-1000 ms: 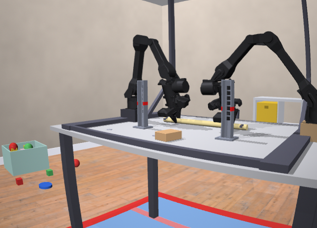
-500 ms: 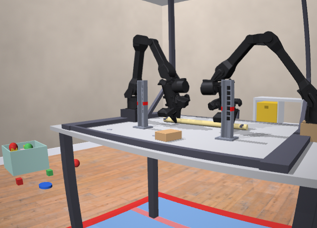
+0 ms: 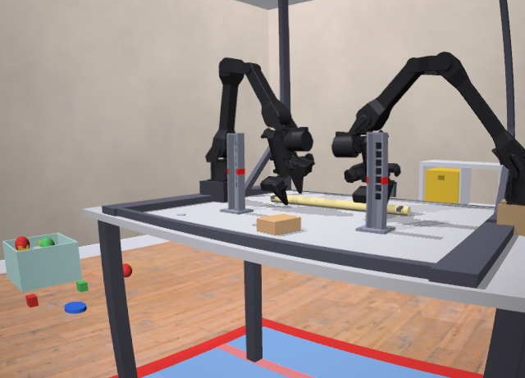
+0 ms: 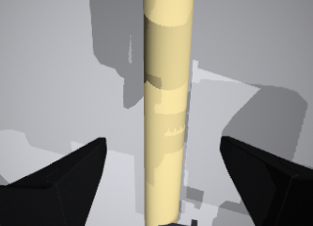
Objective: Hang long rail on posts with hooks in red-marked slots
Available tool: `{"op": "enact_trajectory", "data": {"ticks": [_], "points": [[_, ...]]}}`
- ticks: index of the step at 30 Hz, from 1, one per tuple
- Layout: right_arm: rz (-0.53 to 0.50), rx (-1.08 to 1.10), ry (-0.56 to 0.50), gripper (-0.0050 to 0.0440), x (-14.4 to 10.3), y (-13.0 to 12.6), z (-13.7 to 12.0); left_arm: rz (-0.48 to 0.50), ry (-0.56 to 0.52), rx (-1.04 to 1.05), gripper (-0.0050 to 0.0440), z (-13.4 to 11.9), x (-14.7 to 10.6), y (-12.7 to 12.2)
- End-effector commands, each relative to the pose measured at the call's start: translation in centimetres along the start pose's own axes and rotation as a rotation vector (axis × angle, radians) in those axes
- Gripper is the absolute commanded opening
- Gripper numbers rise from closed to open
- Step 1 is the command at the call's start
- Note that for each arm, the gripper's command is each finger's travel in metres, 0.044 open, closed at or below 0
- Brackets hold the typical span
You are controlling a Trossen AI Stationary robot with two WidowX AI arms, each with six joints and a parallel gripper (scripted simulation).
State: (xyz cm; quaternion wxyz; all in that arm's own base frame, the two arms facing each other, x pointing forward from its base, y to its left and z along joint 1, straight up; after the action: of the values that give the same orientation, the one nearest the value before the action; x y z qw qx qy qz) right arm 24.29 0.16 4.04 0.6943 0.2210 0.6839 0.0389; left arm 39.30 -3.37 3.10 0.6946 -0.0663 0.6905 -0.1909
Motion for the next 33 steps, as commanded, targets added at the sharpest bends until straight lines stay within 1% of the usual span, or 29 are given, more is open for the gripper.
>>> {"op": "enact_trajectory", "data": {"ticks": [1, 2, 3, 4, 6, 7, 9, 11, 13, 16, 17, 19, 23, 26, 30, 33], "points": [[-0.001, -0.007, -0.029, 0.0403, -1.9, 0.0, 0.5, 0.000, -0.025, 0.015, -0.0050, 0.4, -0.6, -0.3], [-0.001, -0.007, -0.029, 0.0403, -1.9, 0.0, 0.5, 0.000, -0.025, 0.015, -0.0050, 0.4, -0.6, -0.3], [0.003, -0.008, -0.029, 0.0427, -2.8, 0.1, 0.5, 0.000, -0.025, 0.015, -0.0050, 0.4, -0.6, -0.3], [0.002, -0.008, -0.029, 0.0440, -3.6, 0.1, 0.5, 0.000, -0.025, 0.015, -0.0050, 0.4, -0.6, -0.3], [0.002, -0.008, -0.029, 0.0440, -5.0, 0.1, 0.4, 0.000, -0.025, 0.015, -0.0050, 0.4, -0.6, -0.3], [0.001, -0.008, -0.029, 0.0440, -5.4, 0.1, 0.4, 0.000, -0.025, 0.015, -0.0050, 0.4, -0.6, -0.3], [-0.001, -0.006, -0.028, 0.0392, -5.3, 0.2, 0.4, 0.000, -0.025, 0.015, -0.0050, 0.4, -0.6, -0.3], [-0.027, 0.005, -0.004, 0.0344, -4.7, 0.3, 0.5, 0.000, -0.025, 0.015, -0.0050, 0.4, -0.6, -0.3], [-0.068, 0.011, 0.002, 0.0296, -4.5, 0.8, 0.6, 0.000, -0.025, 0.015, -0.0050, 0.4, -0.6, -0.3], [-0.165, 0.024, 0.013, 0.0225, -3.8, 2.0, 0.9, 0.000, -0.025, 0.015, -0.0050, 0.4, -0.6, -0.3], [-0.205, 0.029, 0.013, 0.0225, -3.6, 2.5, 1.0, 0.000, -0.025, 0.015, -0.0050, 0.4, -0.6, -0.3], [-0.205, 0.029, 0.013, 0.0225, -3.6, 2.5, 1.0, 0.000, -0.025, 0.015, -0.0050, 0.4, -0.6, -0.3], [-0.386, 0.044, -0.011, 0.0225, -2.4, 4.9, 1.2, 0.000, -0.025, 0.015, -0.0050, 0.4, -0.6, -0.3], [-0.533, 0.044, -0.049, 0.0225, -1.3, 6.8, 0.9, 0.000, -0.025, 0.015, -0.0050, 0.4, -0.6, -0.3], [-0.671, 0.028, -0.086, 0.0225, -0.1, 8.3, 0.1, 0.000, -0.025, 0.015, -0.0050, 0.4, -0.6, -0.3], [-0.737, 0.013, -0.100, 0.0225, 0.5, 8.8, -0.5, 0.000, -0.025, 0.015, -0.0050, 0.4, -0.6, -0.3]]}}
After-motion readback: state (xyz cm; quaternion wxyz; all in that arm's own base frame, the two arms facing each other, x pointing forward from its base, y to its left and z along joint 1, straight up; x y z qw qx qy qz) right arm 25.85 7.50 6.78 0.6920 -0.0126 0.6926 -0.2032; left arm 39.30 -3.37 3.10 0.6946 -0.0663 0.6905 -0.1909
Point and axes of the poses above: on each arm, the point midway between the two fingers, 35 mm back from their tips, its own x axis out along the fingers, its own y axis across the jaws, z = x × y, the point moved 6 cm from there along -x, back along the fingers, and after that the axes turned 8 degrees about x, right-handed, at the moved point
